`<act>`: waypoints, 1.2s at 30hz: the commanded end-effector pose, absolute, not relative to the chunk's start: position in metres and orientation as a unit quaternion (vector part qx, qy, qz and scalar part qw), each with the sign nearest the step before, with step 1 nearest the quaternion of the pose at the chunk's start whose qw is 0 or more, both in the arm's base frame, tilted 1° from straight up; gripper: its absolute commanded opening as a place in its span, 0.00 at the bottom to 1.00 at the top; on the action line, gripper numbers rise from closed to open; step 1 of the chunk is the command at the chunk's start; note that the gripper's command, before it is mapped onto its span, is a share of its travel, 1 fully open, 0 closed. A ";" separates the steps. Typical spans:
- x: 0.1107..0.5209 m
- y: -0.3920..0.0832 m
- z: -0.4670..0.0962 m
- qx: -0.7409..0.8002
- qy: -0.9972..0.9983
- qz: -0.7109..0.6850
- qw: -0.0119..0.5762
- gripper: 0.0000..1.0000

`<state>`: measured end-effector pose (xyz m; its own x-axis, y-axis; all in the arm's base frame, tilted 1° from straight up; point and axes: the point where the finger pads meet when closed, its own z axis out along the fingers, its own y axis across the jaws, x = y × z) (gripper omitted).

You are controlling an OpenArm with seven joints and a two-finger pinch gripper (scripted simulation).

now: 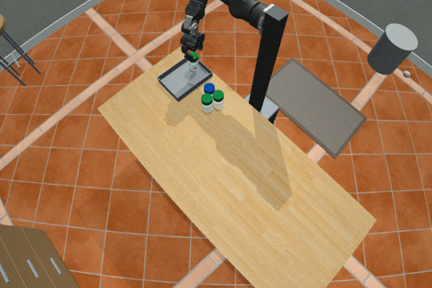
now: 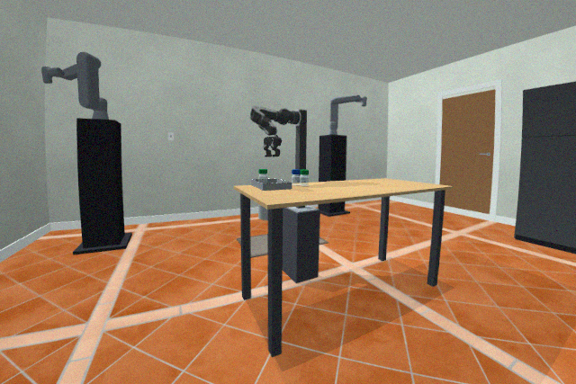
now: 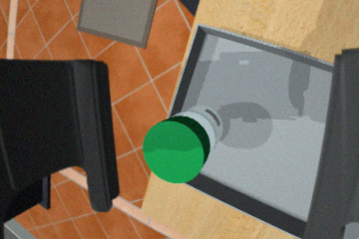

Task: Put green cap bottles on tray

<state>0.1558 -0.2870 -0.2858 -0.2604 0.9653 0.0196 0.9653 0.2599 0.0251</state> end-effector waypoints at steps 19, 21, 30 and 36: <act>0.192 -0.228 -0.278 -0.427 -0.904 0.001 -0.001 0.42; 0.194 -0.224 -0.277 -0.417 -0.909 0.001 -0.001 0.42; 0.197 -0.218 -0.277 -0.403 -0.915 -0.001 -0.003 0.42; 0.201 -0.212 -0.277 -0.384 -0.923 -0.001 -0.003 0.42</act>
<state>0.2008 -0.2109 -0.2771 -0.6980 0.7161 -0.0001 0.7161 0.6979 0.0113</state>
